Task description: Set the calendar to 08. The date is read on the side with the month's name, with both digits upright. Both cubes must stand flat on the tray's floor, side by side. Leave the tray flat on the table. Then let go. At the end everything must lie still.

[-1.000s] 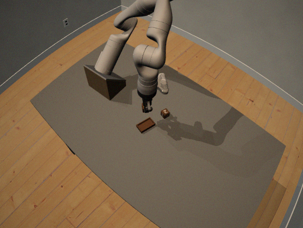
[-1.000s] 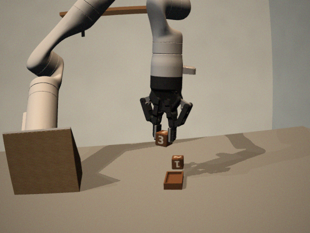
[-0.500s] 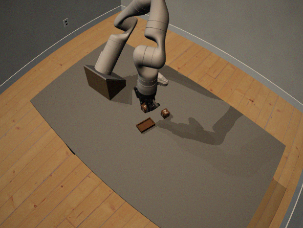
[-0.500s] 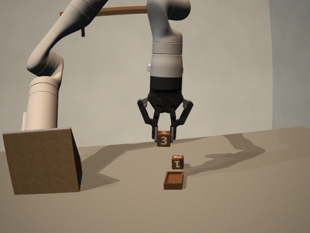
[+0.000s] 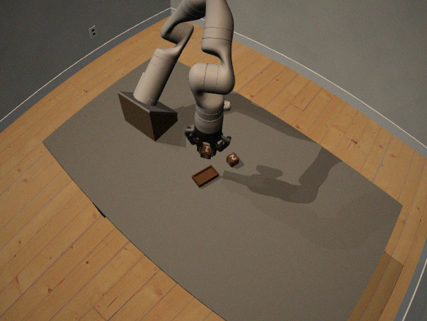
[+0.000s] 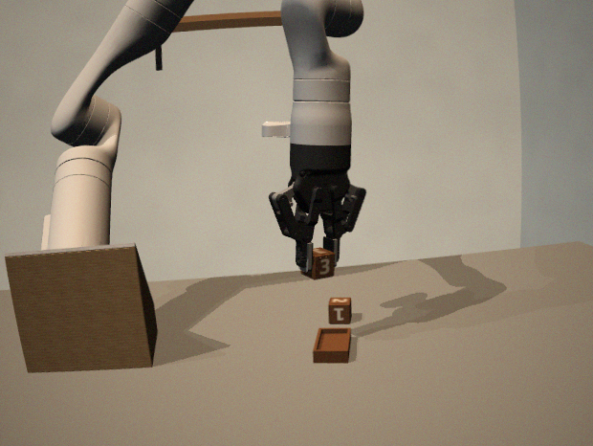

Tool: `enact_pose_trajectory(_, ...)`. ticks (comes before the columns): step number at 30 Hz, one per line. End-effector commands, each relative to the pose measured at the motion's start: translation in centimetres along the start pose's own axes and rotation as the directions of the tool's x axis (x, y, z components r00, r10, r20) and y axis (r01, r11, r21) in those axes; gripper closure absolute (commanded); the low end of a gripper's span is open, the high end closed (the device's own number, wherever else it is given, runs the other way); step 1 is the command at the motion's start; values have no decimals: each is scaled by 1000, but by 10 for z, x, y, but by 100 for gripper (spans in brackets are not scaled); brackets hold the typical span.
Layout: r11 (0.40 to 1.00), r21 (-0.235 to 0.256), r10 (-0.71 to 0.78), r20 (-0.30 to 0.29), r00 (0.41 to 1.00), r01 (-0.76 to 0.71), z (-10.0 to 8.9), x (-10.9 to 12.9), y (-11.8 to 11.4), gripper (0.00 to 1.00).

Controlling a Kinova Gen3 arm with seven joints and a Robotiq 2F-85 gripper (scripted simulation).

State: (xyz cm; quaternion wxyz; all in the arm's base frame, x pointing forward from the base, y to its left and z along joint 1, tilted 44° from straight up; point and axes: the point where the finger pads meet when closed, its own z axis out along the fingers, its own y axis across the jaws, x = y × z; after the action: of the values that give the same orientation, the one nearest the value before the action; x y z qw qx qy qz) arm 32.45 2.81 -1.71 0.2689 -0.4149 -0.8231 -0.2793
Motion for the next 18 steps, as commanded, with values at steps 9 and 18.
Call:
enact_pose_trajectory(9, 943, -14, -331, 26, 943, 331, -6, -5, 4, 72)
enact_pose_trajectory(18, 861, -10, -508, 43, 860, 508, -9, -7, 8, 72)
